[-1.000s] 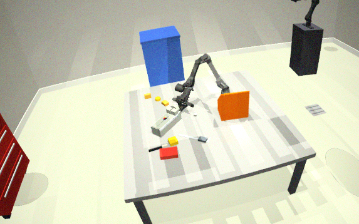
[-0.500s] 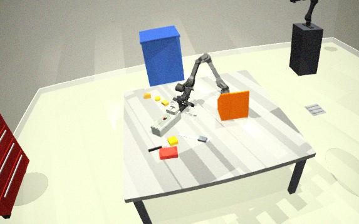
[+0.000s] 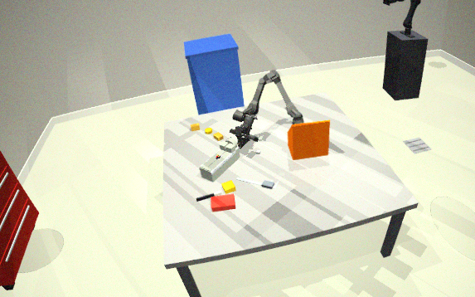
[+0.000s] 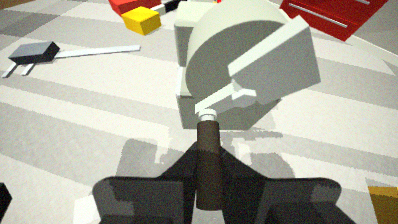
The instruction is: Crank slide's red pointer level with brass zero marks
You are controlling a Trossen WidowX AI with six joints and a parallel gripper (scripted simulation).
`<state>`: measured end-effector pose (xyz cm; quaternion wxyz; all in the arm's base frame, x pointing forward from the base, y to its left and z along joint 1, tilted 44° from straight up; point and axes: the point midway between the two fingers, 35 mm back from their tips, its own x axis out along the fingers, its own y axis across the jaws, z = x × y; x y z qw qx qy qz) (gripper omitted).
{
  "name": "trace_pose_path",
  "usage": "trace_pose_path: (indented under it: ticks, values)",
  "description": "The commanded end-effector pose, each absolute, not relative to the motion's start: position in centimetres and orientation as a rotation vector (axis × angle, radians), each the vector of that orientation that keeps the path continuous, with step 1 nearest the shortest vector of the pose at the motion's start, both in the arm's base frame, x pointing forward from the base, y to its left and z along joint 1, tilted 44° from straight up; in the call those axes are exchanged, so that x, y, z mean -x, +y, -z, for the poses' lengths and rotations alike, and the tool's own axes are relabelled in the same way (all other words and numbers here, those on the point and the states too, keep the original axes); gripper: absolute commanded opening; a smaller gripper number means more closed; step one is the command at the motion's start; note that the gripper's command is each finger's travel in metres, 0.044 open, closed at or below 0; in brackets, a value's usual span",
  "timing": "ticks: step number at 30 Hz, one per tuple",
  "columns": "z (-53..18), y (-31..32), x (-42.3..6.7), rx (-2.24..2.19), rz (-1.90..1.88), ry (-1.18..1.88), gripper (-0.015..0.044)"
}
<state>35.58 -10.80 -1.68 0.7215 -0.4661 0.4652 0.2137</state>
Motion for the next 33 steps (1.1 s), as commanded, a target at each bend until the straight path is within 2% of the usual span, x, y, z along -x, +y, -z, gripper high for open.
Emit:
trace_pose_path:
  ticks: [1,33]
  values:
    - [1.6,-10.0,-35.0,1.024,-0.483,1.028,0.0000]
    - [-0.5,-7.8,-34.9,1.023,-0.484,1.027,0.0000]
